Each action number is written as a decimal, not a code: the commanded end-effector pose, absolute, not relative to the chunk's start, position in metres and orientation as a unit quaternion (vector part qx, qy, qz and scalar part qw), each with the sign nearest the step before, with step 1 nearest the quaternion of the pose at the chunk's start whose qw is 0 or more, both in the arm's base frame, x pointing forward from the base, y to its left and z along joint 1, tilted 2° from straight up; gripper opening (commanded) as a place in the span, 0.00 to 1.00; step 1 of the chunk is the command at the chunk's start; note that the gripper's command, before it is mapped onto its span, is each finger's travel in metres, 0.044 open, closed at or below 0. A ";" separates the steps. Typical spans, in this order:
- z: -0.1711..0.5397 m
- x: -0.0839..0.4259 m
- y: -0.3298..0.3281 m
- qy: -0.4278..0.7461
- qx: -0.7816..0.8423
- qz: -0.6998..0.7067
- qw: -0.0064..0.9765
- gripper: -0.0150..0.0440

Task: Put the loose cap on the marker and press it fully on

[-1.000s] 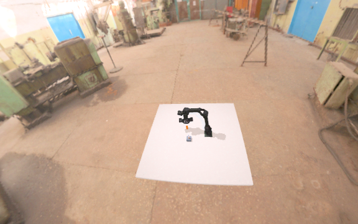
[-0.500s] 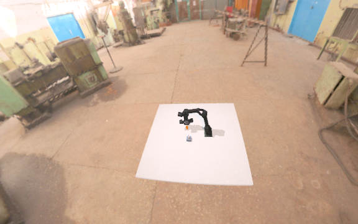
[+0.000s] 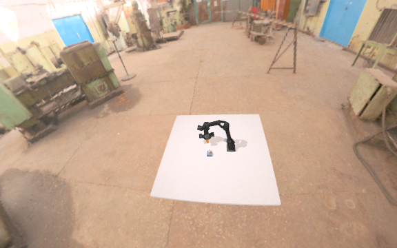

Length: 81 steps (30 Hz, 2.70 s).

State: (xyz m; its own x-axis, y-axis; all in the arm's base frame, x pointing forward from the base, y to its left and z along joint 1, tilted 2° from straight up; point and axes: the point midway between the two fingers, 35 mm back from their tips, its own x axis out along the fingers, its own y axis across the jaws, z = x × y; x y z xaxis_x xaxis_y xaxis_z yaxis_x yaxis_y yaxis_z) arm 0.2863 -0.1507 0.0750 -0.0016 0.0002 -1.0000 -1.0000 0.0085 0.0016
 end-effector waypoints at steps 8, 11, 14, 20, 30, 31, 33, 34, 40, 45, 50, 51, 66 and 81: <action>0.056 0.286 -0.150 0.501 -0.497 0.501 0.502 0.65; 0.052 0.286 -0.150 0.501 -0.497 0.501 0.502 0.65; 0.047 0.286 -0.150 0.501 -0.497 0.501 0.502 0.65; 0.037 0.285 -0.150 0.501 -0.496 0.501 0.502 0.65; 0.035 0.285 -0.150 0.501 -0.496 0.501 0.502 0.44; 0.035 0.285 -0.150 0.501 -0.496 0.501 0.502 0.43; 0.035 0.285 -0.150 0.501 -0.496 0.501 0.502 0.40; 0.035 0.285 -0.150 0.501 -0.496 0.501 0.502 0.39; 0.042 0.285 -0.151 0.501 -0.497 0.501 0.502 0.25; 0.055 0.286 -0.151 0.501 -0.497 0.501 0.502 0.25; 0.068 0.286 -0.151 0.501 -0.497 0.501 0.502 0.25; 0.070 0.286 -0.151 0.501 -0.497 0.501 0.502 0.25; 0.099 0.288 -0.142 0.500 -0.497 0.501 0.502 0.25; 0.117 0.299 -0.092 0.500 -0.496 0.499 0.504 0.25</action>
State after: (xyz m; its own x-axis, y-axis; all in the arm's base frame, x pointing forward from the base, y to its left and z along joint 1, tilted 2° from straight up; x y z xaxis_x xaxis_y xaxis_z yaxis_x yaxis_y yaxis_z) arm 0.2971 -0.1015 0.1121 -0.0043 0.0038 -1.0000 -1.0000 0.0058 0.0043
